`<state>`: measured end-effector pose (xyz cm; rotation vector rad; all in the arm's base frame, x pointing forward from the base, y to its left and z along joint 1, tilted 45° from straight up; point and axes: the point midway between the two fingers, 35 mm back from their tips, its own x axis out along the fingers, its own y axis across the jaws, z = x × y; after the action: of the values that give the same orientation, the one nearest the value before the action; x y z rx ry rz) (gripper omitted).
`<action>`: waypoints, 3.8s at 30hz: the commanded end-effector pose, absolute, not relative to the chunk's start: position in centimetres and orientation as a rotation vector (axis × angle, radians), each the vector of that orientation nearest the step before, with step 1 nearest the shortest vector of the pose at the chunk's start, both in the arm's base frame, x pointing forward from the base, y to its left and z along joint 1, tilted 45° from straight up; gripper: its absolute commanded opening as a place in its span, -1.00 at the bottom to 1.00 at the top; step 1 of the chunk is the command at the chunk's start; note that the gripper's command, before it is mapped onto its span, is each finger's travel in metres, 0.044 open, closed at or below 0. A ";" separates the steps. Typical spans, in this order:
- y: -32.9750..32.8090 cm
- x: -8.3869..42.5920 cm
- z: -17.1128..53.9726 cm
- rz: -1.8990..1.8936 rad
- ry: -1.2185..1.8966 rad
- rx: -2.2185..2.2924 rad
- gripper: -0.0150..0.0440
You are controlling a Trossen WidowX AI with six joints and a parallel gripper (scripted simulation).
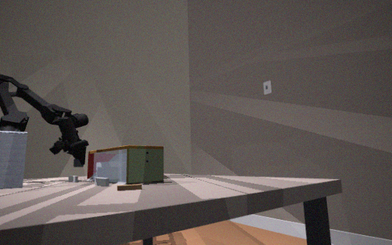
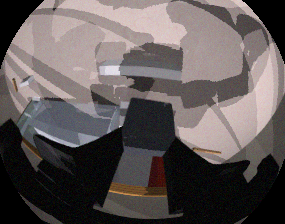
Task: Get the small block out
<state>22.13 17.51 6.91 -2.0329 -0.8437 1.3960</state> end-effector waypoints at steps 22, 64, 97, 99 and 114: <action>15.9 22.1 7.6 1.435 -0.112 -1.275 -0.49; 13.4 21.7 9.0 1.008 0.900 0.145 -0.49; 11.7 21.4 10.5 0.322 1.435 1.268 -0.49; 11.6 21.3 10.6 0.270 1.459 1.334 -0.49; 10.9 21.1 11.5 -0.154 1.606 1.823 -0.49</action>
<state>21.18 11.00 11.23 -2.9043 -2.6590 0.1168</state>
